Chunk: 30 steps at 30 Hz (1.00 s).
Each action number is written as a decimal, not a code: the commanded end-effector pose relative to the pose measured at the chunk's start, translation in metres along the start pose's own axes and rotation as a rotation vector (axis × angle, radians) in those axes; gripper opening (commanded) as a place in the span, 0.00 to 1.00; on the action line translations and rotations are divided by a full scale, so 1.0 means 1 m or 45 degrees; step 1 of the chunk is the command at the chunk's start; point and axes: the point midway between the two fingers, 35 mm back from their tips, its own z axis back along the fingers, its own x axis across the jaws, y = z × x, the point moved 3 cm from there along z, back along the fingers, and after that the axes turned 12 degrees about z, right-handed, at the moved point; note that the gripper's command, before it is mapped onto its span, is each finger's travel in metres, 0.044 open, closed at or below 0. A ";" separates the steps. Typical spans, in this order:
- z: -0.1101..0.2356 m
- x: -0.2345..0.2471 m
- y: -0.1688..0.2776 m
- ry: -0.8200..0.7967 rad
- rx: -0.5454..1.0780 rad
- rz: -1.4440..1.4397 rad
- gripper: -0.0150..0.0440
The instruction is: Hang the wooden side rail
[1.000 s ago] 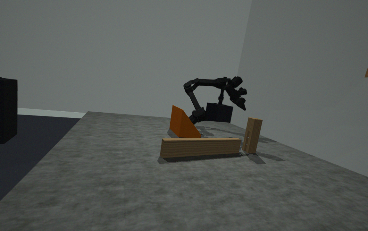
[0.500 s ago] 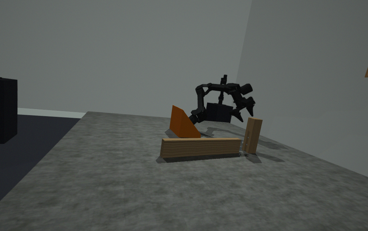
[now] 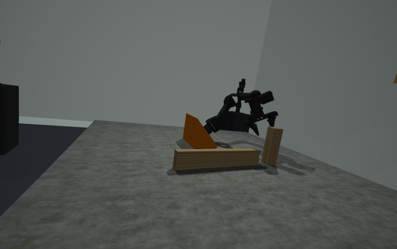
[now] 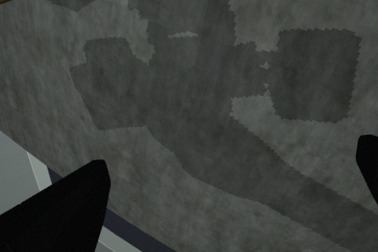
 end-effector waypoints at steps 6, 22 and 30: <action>0.023 -0.010 -0.102 -0.109 -0.007 -1.560 1.00; 0.024 -0.010 -0.105 -0.115 -0.003 -1.607 1.00; 0.024 -0.010 -0.105 -0.115 -0.003 -1.607 1.00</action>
